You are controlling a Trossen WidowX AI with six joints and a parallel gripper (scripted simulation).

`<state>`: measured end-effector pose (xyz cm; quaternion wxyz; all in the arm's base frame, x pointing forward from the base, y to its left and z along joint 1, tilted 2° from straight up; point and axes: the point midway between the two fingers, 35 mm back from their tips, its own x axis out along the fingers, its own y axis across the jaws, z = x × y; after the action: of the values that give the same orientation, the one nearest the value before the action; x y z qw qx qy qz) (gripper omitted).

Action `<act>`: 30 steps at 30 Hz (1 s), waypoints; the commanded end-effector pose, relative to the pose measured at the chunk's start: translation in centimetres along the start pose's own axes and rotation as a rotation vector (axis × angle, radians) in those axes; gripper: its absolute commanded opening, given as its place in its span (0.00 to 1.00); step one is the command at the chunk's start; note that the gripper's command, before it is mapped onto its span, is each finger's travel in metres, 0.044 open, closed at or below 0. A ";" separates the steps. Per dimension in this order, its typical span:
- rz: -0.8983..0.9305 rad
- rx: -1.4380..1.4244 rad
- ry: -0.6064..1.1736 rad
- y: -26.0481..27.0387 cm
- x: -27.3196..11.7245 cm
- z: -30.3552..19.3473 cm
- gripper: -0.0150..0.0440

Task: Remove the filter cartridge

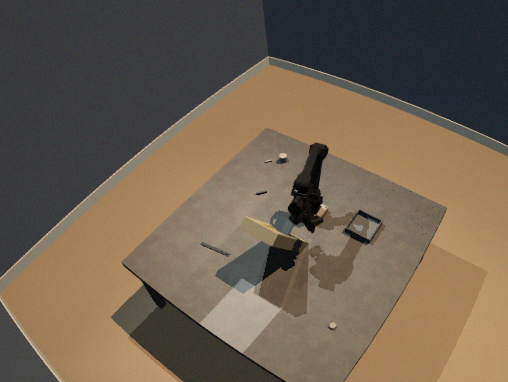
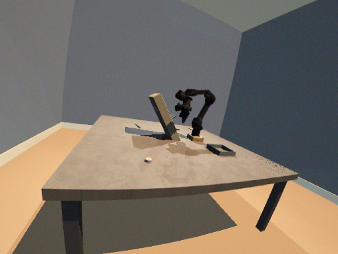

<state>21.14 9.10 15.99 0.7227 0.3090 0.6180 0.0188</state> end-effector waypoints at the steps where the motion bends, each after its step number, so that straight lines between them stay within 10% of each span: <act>1: 0.031 -0.049 -0.287 -0.2 -3.7 4.4 0.43; 10: -0.035 -0.069 -0.853 -2.5 -13.9 10.3 0.43; 30: -0.037 -0.069 -0.864 -2.5 -13.6 11.0 0.43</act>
<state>26.56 -3.01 27.59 0.9250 0.2551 0.2627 -0.1020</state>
